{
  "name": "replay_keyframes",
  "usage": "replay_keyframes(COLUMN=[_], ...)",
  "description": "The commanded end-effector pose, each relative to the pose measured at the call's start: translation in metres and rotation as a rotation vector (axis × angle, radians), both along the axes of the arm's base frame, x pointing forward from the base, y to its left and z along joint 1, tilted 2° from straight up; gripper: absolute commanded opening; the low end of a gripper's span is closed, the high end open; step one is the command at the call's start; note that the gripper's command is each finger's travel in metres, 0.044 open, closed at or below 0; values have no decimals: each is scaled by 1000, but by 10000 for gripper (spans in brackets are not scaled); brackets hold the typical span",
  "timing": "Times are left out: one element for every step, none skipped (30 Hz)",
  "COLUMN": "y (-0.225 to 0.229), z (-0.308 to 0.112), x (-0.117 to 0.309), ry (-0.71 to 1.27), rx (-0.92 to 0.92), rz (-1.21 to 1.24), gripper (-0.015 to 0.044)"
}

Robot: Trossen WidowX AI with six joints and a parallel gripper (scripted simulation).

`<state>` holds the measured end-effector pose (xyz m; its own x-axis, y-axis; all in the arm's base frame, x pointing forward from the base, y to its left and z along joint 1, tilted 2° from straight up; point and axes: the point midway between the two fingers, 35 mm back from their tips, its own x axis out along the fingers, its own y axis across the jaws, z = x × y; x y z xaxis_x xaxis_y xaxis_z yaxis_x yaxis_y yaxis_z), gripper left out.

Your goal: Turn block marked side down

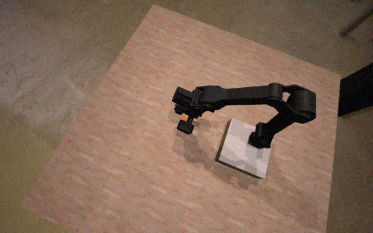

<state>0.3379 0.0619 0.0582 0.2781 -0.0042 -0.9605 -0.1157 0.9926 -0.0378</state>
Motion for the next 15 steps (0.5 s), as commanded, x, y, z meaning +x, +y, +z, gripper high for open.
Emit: replay_keyframes(y=[0, 0, 0, 0, 0, 0, -1, -1, -1, -1, -1, -1, -1, -2, -2], z=[3, 5, 7, 8, 8, 8, 8, 8, 8, 8, 8, 5, -3, -16, -24], x=[8, 9, 10, 11, 11, 11, 10, 10, 10, 10, 10, 10, 11, 11, 11], ry=[157, 191, 219, 235, 241, 241, 241, 241, 241, 241, 241, 241, 241, 241, 241], rx=[-13, -16, -19, -20, -21, -21, -21, -21, -21, -21, -21, -21, -22, -22, -21], rz=[-13, -15, -17, -18, -18, -18, -18, -18, -18, -18, -18, -17, -16, -16, -17], gripper=[440, 440, 440, 440, 440, 440, 440, 440, 440, 440, 440, 440, 440, 440, 440])
